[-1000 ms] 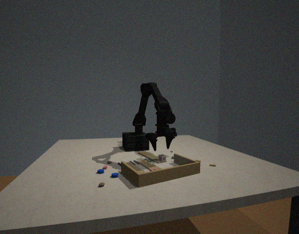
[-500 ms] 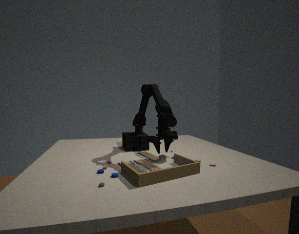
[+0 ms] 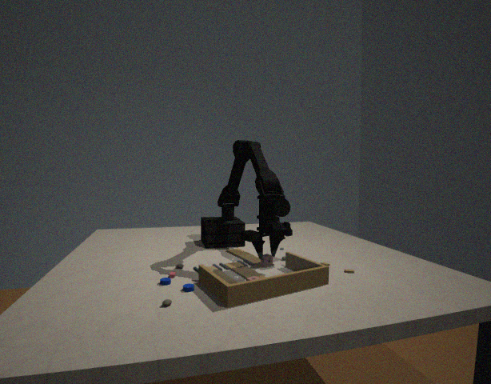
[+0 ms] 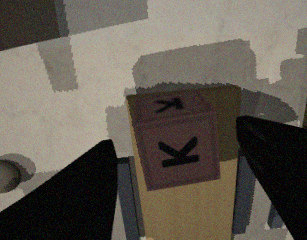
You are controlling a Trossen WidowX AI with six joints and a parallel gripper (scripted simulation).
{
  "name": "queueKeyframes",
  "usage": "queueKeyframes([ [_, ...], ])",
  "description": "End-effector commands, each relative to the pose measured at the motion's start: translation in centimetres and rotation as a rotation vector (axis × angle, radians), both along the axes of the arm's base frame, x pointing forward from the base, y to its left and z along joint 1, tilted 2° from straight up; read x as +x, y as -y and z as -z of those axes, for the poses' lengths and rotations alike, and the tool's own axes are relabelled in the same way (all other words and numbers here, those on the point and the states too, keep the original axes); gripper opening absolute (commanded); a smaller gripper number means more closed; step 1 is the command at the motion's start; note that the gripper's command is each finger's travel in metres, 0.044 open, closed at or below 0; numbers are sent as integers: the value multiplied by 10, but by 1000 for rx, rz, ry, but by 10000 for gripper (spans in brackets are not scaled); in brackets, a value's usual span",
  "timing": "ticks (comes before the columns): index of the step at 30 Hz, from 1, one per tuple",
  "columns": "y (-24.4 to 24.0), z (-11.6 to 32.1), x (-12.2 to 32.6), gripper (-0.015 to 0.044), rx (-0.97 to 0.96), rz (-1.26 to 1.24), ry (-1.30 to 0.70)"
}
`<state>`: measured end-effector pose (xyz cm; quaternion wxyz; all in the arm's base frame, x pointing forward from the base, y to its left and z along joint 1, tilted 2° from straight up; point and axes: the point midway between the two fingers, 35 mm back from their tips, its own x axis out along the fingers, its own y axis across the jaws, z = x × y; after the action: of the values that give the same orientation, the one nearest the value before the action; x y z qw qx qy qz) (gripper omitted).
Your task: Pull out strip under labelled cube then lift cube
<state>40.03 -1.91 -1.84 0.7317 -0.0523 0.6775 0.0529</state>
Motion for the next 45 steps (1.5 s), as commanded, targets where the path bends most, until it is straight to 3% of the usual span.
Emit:
queueKeyframes([
  [1,0,9,-1,250,-4,3,-5],
  [10,0,17,-1,250,-4,3,-5],
  [14,0,14,-1,145,0,0,-4],
  [21,0,14,-1,98,0,0,-4],
  [25,0,13,-2,0,0,-1,-4],
  [45,-3,-23,-64,0,-3,3,-11],
])
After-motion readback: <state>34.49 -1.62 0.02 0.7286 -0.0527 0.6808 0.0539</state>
